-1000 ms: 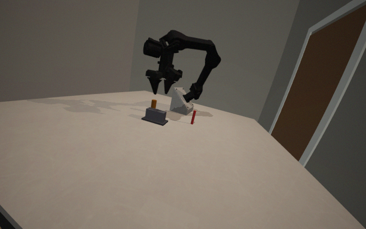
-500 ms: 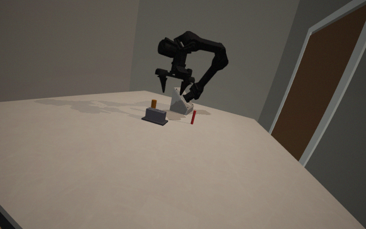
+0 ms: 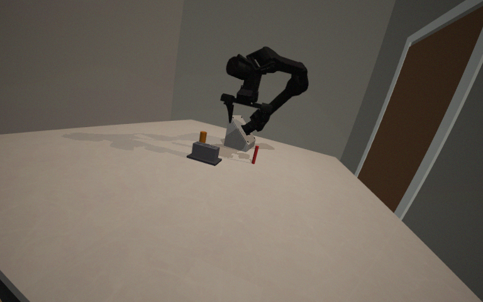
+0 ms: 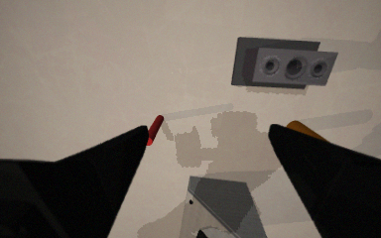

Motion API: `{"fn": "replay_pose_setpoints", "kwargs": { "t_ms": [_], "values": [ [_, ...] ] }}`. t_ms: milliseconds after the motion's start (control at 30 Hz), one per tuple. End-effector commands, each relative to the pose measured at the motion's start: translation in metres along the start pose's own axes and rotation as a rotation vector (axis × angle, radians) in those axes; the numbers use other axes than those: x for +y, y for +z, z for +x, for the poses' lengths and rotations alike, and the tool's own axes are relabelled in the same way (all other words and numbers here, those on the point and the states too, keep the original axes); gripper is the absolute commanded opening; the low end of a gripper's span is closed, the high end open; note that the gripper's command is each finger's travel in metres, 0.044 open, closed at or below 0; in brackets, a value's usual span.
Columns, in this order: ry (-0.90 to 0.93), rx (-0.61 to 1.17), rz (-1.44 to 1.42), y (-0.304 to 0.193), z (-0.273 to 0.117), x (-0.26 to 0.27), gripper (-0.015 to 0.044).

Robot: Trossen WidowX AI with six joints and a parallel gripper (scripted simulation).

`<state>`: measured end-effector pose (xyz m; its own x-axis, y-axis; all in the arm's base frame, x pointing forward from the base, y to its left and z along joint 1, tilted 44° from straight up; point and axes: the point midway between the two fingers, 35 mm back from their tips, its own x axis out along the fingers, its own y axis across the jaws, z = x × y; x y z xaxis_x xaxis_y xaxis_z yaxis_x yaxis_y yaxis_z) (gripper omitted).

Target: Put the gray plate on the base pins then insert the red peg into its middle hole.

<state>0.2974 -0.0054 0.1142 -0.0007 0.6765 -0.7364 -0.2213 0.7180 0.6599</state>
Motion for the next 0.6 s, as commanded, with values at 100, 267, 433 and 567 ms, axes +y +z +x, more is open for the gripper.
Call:
{"fn": "replay_pose_setpoints", "kwargs": {
  "t_ms": [100, 267, 433, 567],
  "values": [
    [0.017, 0.030, 0.894, -0.047, 0.012, 0.065, 0.0440],
    [0.015, 0.033, 1.113, -0.056, 0.015, 0.074, 0.0440],
    [0.014, 0.035, 1.226, -0.059, 0.016, 0.077, 0.0440],
    [0.014, 0.035, 1.226, -0.059, 0.016, 0.077, 0.0440]
  ]
}}
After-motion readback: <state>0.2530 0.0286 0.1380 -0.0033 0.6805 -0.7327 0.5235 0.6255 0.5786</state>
